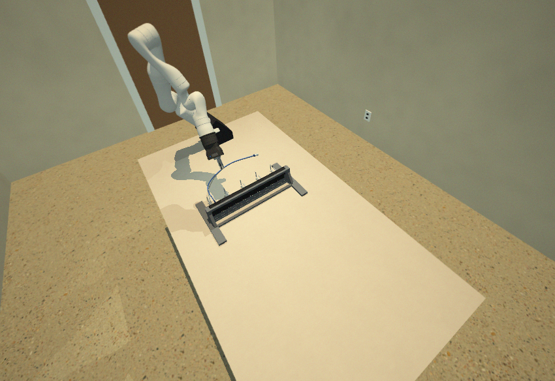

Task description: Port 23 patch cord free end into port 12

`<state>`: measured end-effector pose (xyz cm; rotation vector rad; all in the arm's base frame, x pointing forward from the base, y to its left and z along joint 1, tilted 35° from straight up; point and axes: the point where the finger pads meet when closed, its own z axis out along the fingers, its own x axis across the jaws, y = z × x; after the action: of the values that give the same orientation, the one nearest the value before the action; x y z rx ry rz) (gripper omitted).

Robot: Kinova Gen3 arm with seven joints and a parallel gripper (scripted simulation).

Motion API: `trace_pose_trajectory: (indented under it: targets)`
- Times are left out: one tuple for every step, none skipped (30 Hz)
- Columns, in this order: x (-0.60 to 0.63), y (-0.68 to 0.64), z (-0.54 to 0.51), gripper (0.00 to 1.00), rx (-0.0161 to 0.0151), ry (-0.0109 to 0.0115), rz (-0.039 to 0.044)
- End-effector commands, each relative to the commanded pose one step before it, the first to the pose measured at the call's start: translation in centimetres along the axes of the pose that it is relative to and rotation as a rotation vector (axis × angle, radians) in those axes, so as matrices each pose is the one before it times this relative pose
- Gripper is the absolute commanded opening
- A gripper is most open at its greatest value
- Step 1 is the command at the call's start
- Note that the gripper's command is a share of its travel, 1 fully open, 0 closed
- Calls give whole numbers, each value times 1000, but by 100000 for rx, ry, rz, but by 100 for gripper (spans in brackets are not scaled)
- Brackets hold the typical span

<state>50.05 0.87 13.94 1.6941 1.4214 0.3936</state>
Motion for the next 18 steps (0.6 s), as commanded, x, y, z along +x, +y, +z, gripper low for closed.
trace_pose_trajectory:
  targets:
    - [1255,-1607,1635,0,976,-4304,12135]
    - [532,-724,270,0,752,-913,4852]
    - [0,0,0,0,0,0,0]
    - [0,0,0,0,0,0,0]
    - [491,-823,253,0,854,-1001,4953]
    - [437,-919,233,0,953,-1102,5032]
    - [370,-1010,213,0,1045,-1214,5089]
    - [292,-1094,193,0,1128,-1336,5124]
    - [203,-1168,172,0,1199,-1466,5135]
    - [105,-1232,151,0,1256,-1601,5122]
    - [2,-1129,118,0,1141,-1527,4488]
    - [-70,-1013,92,0,1016,-1426,3897]
    - [-137,-1034,83,0,1028,-1515,3873]
    - [-203,-1039,73,0,1023,-1588,3803]
    - [-271,-1050,65,0,1021,-1677,3771]
    - [-343,-1066,58,0,1022,-1783,3770]
    - [-420,-1083,52,0,1022,-1902,3787]
    - [-491,-1077,45,0,998,-1991,3738]
